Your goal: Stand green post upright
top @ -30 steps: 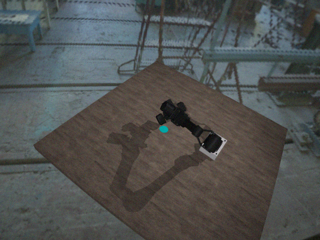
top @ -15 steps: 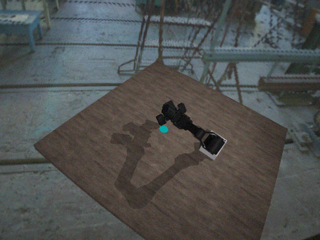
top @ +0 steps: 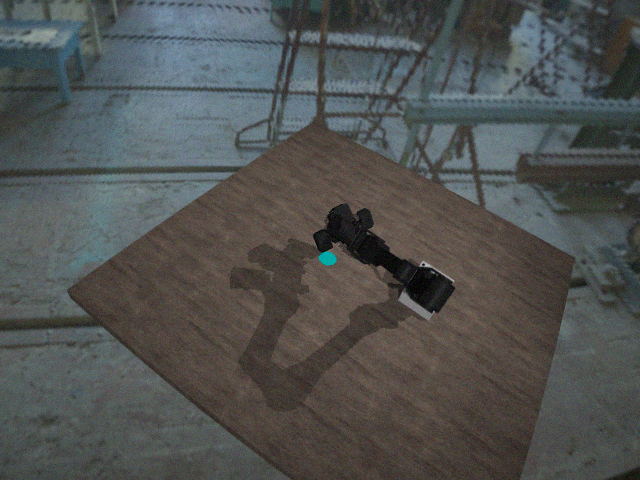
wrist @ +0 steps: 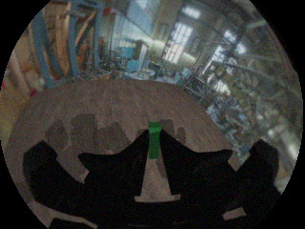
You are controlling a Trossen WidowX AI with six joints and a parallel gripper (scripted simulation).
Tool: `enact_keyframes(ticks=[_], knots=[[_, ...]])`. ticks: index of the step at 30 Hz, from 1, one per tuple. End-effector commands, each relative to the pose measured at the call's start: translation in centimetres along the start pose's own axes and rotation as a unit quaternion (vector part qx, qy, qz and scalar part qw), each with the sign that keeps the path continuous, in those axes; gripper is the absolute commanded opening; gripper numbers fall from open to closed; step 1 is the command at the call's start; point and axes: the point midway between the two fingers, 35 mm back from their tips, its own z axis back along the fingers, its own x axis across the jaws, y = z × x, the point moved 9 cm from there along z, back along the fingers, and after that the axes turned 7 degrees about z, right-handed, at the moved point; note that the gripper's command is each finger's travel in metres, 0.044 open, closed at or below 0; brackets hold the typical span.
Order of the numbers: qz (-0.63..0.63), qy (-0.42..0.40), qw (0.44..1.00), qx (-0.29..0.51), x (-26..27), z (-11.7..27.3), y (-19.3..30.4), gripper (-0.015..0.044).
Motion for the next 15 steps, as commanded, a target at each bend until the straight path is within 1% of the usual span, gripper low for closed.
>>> enact_keyframes(ticks=[1, 15], knots=[[-0.007, 0.000, 1.000, -0.013, 0.02, 0.21, 0.25, 0.0023], [-0.029, -0.007, 0.998, -0.060, 0.04, 0.98, 0.97, 0.0023]])
